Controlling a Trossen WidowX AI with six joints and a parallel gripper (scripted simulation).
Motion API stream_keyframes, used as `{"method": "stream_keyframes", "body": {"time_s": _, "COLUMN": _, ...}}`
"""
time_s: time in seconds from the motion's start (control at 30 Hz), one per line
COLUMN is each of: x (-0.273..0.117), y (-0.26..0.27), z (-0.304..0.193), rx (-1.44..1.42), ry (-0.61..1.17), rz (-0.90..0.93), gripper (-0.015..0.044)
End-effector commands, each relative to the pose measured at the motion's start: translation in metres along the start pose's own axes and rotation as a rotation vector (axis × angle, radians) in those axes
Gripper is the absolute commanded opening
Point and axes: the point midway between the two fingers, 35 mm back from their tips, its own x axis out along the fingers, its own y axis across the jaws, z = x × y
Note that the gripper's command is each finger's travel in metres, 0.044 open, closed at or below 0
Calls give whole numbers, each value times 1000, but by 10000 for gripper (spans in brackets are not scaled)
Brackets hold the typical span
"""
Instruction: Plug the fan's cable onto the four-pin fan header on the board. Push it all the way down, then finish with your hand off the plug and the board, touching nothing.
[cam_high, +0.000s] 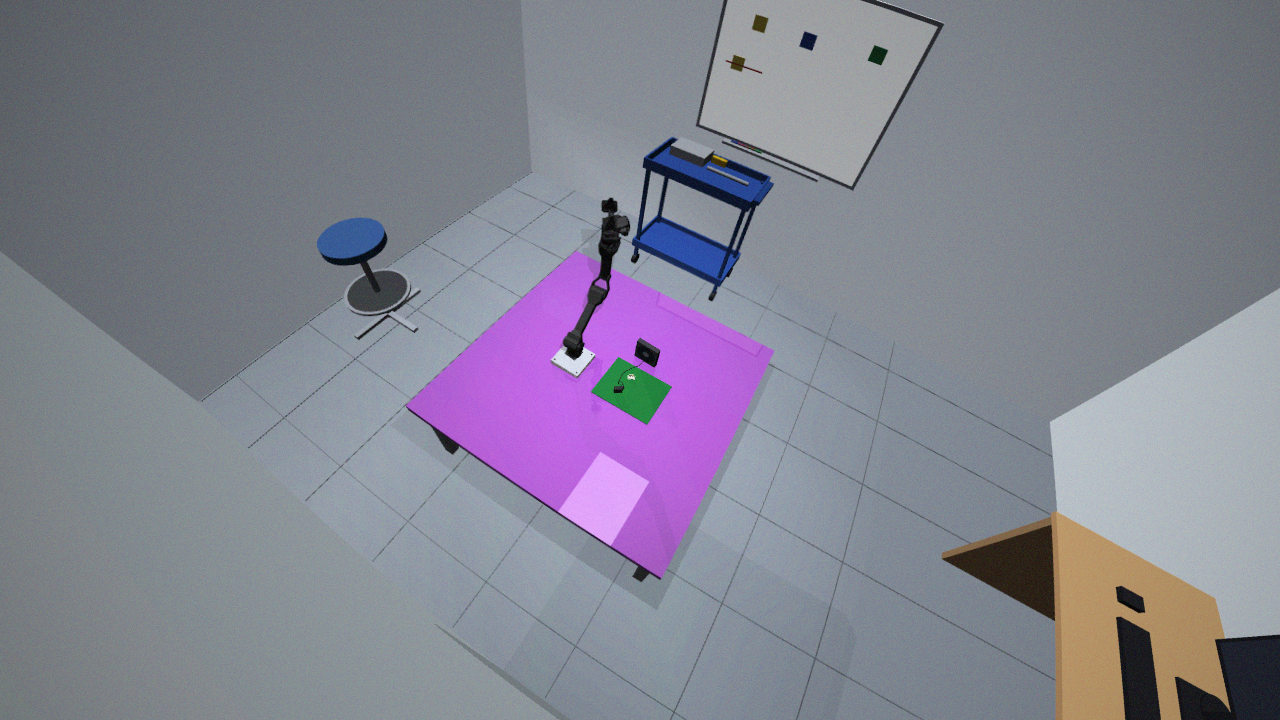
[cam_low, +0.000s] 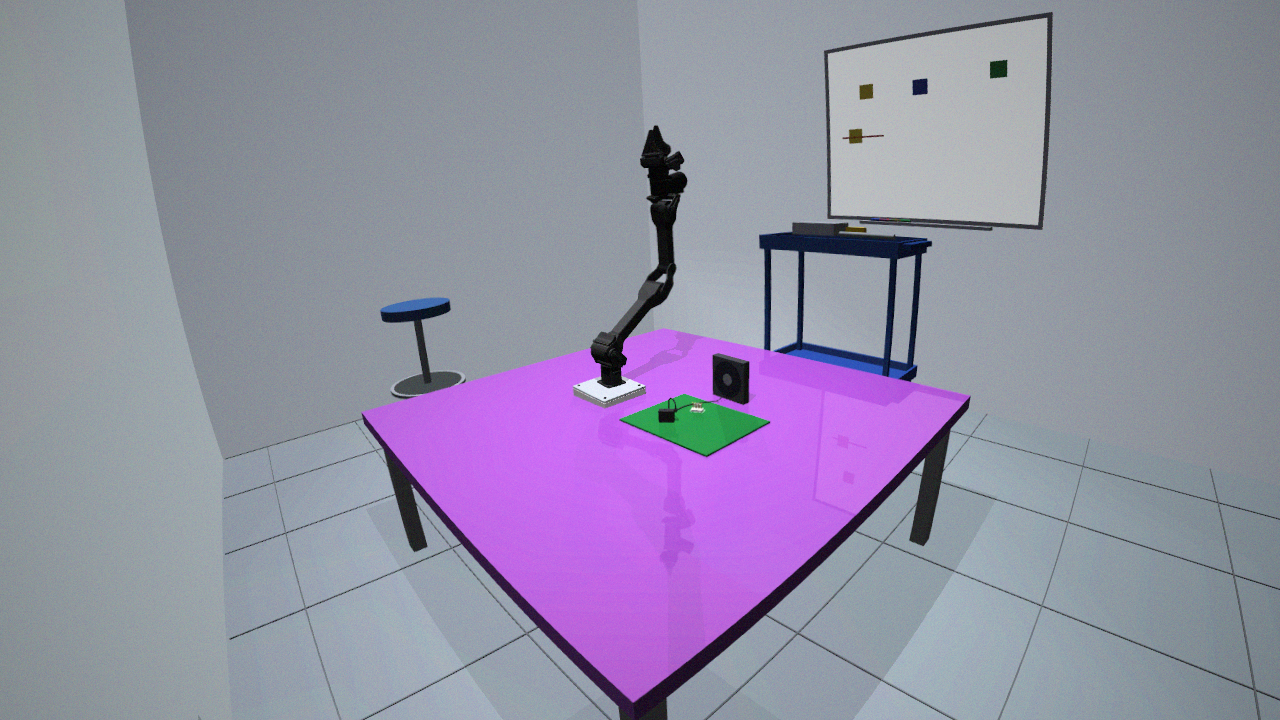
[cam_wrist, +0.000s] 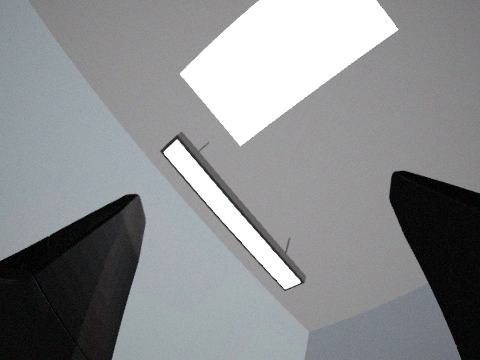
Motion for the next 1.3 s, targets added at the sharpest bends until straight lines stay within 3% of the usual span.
{"method": "stream_keyframes", "body": {"time_s": 0.0, "x": 0, "y": 0, "z": 0, "rx": 0, "ry": 0, "rz": 0, "gripper": 426}}
{"method": "stream_keyframes", "body": {"time_s": 0.27, "x": 8, "y": 19, "z": -21, "rx": 34, "ry": 17, "rz": 55, "gripper": 440}}
{"method": "stream_keyframes", "body": {"time_s": 0.7, "x": 36, "y": 193, "z": -113, "rx": 345, "ry": 194, "rz": 524, "gripper": 440}}
{"method": "stream_keyframes", "body": {"time_s": 0.97, "x": 14, "y": 312, "z": -114, "rx": 527, "ry": 236, "rz": 864, "gripper": 440}}
{"method": "stream_keyframes", "body": {"time_s": 1.27, "x": -32, "y": 406, "z": -92, "rx": 632, "ry": 302, "rz": 1174, "gripper": 440}}
